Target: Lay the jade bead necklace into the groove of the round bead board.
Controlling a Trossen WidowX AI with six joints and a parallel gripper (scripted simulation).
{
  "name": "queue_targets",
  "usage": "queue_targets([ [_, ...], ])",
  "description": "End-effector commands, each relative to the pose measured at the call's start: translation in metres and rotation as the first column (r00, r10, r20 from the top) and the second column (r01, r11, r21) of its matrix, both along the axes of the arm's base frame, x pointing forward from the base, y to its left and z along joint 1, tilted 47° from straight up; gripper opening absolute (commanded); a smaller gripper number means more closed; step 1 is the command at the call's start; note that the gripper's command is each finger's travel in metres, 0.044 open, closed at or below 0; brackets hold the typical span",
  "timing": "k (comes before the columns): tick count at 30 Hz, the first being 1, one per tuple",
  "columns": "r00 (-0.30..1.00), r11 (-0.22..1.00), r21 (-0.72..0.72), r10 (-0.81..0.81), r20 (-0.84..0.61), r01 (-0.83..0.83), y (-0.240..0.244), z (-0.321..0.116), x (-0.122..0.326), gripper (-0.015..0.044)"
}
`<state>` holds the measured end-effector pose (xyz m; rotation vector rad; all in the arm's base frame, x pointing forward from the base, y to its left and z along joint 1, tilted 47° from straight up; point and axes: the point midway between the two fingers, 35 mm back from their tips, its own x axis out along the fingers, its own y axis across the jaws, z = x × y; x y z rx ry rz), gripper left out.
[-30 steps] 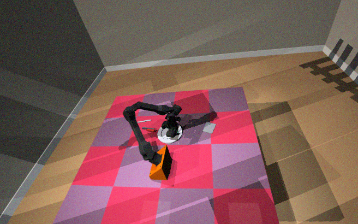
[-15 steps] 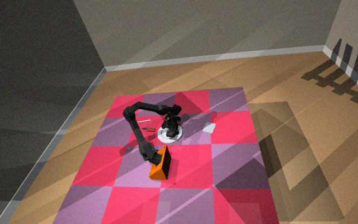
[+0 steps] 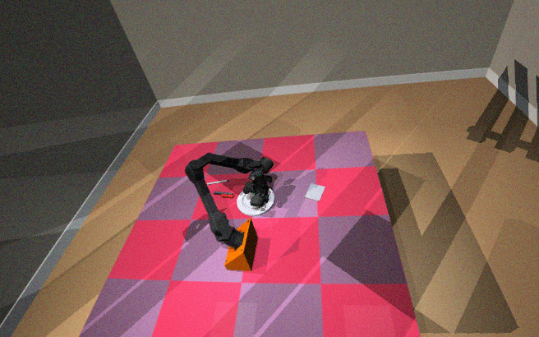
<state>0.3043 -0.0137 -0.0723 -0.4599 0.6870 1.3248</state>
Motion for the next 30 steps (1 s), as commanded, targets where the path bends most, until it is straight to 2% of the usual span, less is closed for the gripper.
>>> queue_targets([
  [1, 1.000, 1.000, -0.001, 0.000, 0.001, 0.000, 0.000, 0.000, 0.000, 0.0000],
  [30, 1.000, 1.000, 0.004, -0.004, -0.003, 0.004, -0.001, -0.005, -0.019, 0.0000],
])
